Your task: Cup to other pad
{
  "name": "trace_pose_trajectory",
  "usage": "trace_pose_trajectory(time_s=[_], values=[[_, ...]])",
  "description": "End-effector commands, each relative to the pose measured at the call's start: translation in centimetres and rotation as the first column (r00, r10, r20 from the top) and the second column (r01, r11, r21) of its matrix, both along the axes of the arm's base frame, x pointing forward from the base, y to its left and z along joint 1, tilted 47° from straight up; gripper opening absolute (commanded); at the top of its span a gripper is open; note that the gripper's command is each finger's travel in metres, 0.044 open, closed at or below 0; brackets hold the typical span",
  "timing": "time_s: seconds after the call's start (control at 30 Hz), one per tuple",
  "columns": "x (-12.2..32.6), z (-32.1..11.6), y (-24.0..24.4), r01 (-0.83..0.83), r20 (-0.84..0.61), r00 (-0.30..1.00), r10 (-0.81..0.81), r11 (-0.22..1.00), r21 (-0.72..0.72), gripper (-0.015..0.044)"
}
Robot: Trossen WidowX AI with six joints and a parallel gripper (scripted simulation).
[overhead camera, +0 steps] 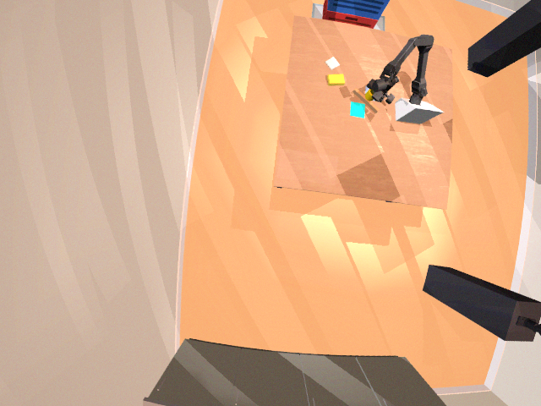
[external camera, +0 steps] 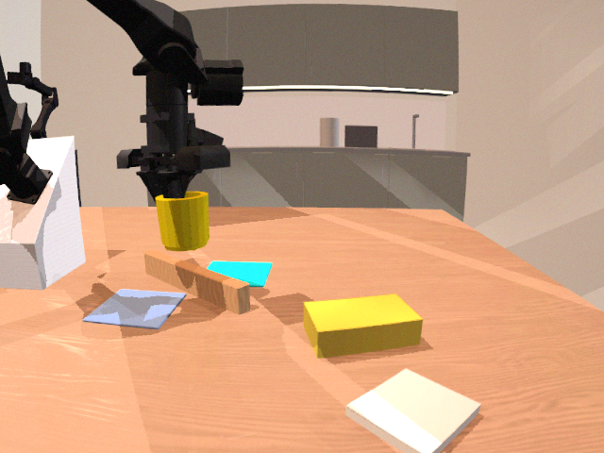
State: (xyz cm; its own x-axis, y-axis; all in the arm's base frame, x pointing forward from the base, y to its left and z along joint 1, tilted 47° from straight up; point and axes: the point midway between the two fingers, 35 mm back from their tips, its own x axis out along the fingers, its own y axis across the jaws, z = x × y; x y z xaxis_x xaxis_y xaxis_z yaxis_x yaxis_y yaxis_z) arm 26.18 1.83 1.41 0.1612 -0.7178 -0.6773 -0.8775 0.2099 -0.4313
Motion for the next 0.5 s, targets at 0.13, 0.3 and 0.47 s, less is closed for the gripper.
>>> trace_pose_trajectory(time_s=[0.13,0.3,0.47], values=[[0.8,-0.9,1.1,0.002,-0.003,1.0,-0.002,1.0,0.004,0.0],[1.3,-1.4,1.7,0.003,-0.002,1.0,-0.002,1.0,0.004,0.0],[1.8,-1.8,2.3,0.003,-0.002,1.0,-0.003,1.0,0.004,0.0]])
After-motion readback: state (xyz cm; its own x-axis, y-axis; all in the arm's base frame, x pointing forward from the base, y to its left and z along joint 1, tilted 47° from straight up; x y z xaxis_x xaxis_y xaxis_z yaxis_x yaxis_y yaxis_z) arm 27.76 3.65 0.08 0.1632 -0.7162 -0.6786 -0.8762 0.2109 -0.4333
